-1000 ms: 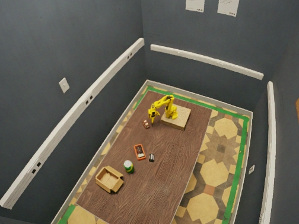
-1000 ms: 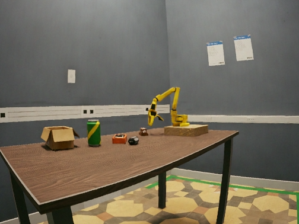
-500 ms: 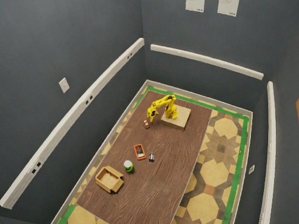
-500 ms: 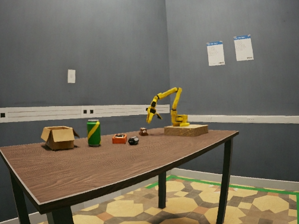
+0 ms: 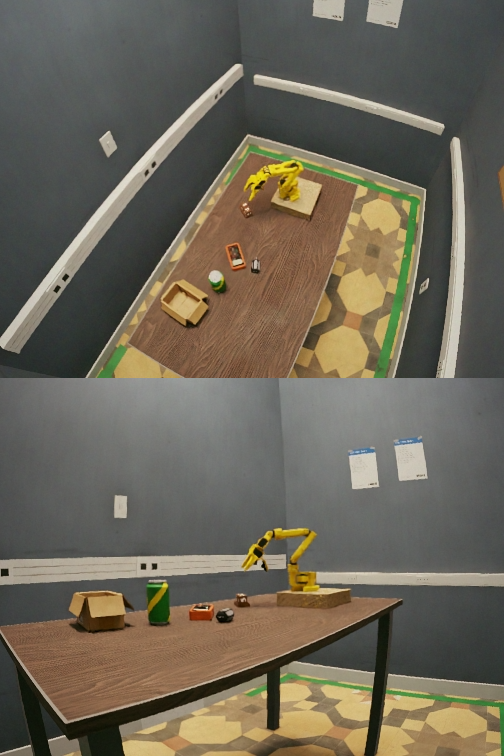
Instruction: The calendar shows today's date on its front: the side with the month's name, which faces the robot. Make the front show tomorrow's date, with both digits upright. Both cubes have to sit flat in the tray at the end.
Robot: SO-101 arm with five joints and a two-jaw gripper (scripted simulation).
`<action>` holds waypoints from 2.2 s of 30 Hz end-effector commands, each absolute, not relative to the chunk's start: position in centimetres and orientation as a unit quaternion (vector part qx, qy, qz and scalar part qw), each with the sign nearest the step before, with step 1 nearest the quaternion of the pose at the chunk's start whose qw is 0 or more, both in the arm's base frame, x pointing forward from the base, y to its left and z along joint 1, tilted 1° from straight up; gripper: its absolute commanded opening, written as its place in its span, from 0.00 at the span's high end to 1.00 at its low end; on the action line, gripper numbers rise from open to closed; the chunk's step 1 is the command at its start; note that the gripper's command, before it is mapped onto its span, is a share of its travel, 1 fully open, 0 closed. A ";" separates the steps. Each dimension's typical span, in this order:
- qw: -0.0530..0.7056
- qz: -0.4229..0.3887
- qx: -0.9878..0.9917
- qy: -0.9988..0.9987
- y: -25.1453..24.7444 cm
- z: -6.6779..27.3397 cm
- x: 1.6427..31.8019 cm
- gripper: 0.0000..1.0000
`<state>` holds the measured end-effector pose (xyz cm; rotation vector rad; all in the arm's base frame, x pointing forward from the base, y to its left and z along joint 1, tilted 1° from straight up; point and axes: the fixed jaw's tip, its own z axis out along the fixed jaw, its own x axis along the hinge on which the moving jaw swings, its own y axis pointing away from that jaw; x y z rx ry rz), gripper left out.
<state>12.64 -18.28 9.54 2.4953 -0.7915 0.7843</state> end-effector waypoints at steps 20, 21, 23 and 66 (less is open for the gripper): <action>0.199 0.298 0.879 -0.314 -18.2 10.2 12.6 0.65; 0.196 0.299 0.877 -0.321 -18.2 10.2 12.6 0.65; 0.196 0.299 0.877 -0.321 -18.2 10.2 12.6 0.65; -0.039 0.258 0.531 -0.807 -16.9 10.7 14.6 0.65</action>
